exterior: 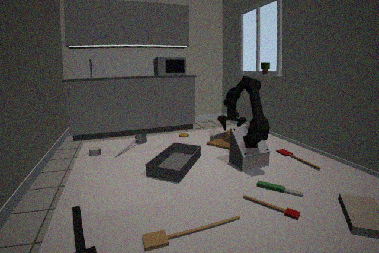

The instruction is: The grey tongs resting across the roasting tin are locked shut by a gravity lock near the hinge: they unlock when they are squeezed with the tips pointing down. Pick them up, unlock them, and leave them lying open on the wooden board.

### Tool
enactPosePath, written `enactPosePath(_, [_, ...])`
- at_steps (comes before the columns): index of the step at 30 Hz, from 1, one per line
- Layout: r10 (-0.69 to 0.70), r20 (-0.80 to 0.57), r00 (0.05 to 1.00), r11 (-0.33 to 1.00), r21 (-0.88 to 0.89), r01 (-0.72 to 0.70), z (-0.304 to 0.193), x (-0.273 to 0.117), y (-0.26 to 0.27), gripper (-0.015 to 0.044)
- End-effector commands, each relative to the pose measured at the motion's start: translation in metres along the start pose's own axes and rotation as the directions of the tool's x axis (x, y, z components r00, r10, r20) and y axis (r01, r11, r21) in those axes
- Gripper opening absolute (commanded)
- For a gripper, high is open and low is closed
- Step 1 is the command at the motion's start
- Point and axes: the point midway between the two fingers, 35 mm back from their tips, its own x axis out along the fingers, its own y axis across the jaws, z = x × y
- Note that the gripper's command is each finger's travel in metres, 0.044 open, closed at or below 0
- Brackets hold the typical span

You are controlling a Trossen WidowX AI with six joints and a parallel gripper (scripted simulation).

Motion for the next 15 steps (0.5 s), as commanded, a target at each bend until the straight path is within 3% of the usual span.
enactPosePath(1, [0.011, 0.014, 1.0, 1.0, 0.012, -0.011, 0.009, -0.043, -0.046, 0.044])
enactPosePath(8, [0.001, 0.013, 1.0, 1.0, 0.013, -0.001, 0.001, -0.091, -0.129, 0.044])
enactPosePath(15, [0.002, 0.013, 1.0, 1.0, 0.013, -0.002, 0.0, -0.094, -0.131, 0.044])
